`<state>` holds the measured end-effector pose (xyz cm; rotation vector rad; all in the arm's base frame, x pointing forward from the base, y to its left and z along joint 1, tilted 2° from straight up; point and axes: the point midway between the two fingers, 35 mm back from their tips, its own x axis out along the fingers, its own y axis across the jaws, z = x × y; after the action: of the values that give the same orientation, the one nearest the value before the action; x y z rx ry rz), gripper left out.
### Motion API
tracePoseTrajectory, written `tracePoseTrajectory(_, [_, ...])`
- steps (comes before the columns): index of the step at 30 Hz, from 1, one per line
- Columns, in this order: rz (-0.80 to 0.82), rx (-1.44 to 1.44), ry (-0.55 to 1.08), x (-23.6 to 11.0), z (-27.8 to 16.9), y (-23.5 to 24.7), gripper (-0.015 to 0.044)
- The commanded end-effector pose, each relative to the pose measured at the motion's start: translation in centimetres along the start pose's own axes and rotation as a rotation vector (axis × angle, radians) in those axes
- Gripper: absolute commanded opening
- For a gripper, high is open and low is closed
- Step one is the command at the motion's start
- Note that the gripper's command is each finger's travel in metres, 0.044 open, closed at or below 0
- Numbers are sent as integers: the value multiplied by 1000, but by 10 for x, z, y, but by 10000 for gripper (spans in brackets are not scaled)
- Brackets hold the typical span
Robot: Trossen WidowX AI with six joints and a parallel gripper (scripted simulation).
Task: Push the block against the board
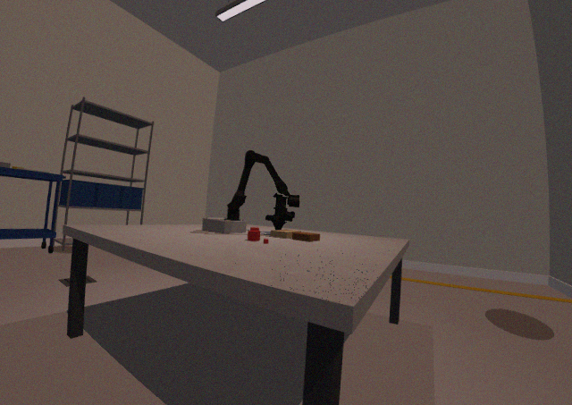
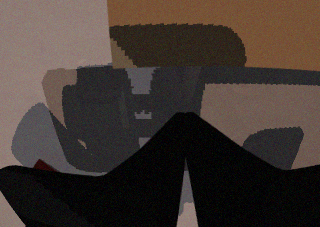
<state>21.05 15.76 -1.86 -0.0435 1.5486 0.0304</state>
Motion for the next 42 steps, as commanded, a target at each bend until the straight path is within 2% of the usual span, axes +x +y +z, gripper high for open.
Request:
tracePoseTrajectory(1, [8, 3, -21, -1, 4, 2, 0])
tracePoseTrajectory(33, [8, 3, -23, -3, 38, 4, 0])
tracePoseTrajectory(42, [8, 3, -22, -3, 28, 5, 0])
